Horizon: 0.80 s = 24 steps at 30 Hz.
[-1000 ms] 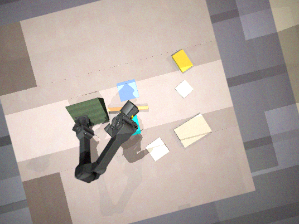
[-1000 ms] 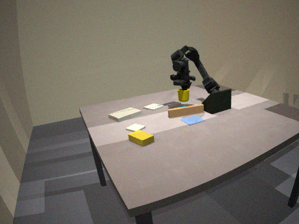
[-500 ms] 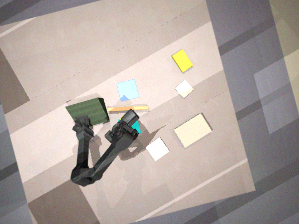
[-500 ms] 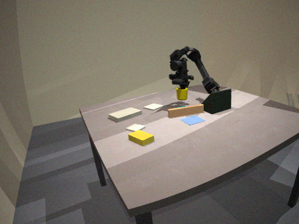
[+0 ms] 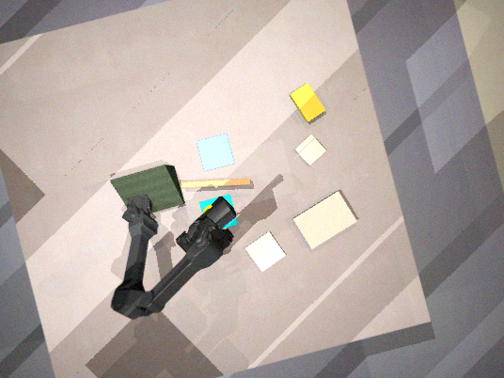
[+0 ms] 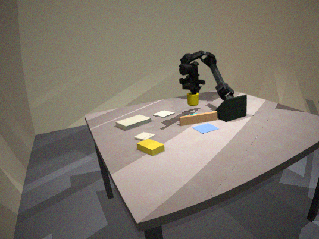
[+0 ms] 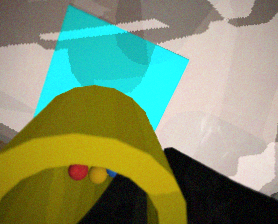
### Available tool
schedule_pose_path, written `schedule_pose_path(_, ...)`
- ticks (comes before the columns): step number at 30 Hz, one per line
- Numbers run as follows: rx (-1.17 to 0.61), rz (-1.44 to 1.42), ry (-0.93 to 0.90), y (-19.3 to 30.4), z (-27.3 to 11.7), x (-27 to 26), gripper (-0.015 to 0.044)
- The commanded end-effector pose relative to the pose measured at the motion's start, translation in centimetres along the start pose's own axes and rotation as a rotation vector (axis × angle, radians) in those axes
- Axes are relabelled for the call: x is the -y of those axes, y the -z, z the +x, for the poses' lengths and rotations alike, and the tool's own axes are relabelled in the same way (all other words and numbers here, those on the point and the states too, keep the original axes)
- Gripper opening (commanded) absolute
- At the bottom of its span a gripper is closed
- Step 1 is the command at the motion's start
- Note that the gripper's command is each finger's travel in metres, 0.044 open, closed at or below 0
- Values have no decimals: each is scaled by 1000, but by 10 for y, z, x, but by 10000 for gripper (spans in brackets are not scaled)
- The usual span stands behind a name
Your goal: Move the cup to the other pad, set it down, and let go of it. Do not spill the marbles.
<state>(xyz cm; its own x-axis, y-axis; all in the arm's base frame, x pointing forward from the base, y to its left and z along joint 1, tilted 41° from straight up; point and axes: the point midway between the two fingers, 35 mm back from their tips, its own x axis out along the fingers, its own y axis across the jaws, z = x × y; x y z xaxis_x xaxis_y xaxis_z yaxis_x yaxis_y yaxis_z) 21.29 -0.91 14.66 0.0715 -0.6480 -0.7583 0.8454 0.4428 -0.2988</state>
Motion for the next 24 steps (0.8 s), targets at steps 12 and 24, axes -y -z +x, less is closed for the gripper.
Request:
schedule_pose_path(12,3,-3,2,-4,12,4,0)
schedule_pose_path(24,3,-2,2,-4,26,4,0)
